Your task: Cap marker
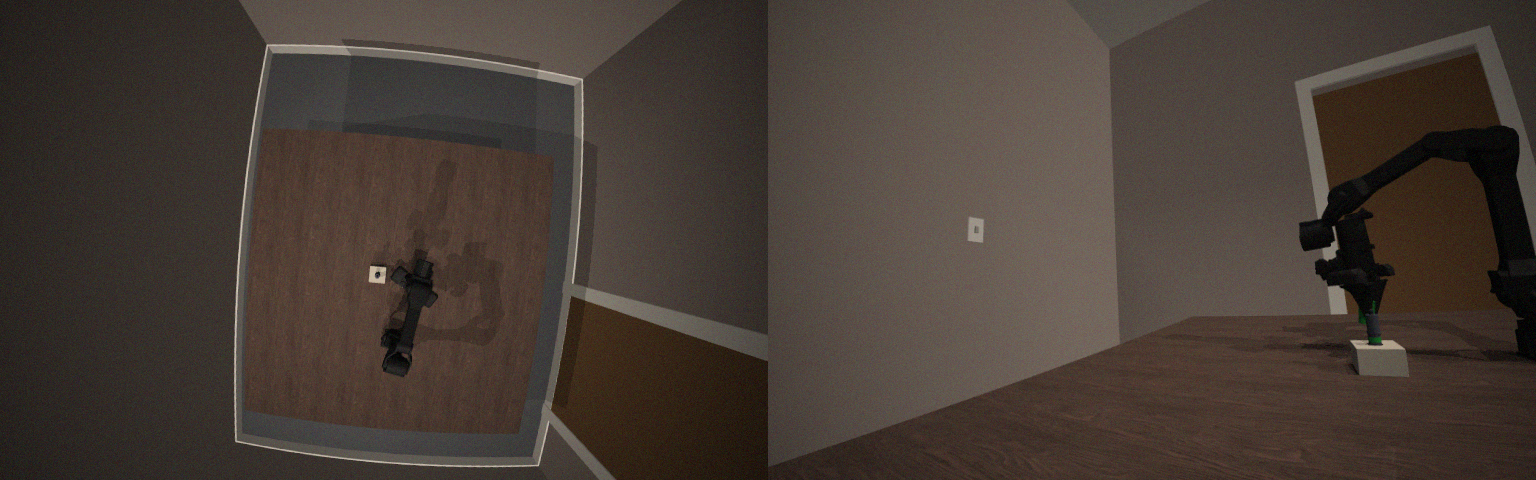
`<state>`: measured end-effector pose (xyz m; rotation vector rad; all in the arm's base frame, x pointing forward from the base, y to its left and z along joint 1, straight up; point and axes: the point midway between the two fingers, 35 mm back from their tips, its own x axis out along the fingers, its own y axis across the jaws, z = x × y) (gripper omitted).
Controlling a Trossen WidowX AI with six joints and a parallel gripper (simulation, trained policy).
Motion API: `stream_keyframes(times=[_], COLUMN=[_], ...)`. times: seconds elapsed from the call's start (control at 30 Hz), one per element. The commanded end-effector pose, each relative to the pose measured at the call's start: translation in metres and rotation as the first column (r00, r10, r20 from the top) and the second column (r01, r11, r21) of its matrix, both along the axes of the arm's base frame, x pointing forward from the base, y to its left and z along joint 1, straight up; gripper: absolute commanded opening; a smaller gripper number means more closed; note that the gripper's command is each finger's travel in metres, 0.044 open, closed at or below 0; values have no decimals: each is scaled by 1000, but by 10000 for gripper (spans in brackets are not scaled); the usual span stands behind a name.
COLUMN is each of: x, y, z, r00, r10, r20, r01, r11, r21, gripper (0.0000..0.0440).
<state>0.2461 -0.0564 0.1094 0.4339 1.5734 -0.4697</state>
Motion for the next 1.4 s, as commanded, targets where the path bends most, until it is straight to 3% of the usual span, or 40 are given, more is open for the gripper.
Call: stream_keyframes(times=[0.0,0.6,1.37], x=[5,18,20], y=[9,68,140], z=[13,45,62], r00=[1000,996,991], r10=[13,67,133], r20=[26,54,28], r01=[-13,-68,-133], r11=[1000,997,991], r21=[-1,19,27], gripper=[4,0,0])
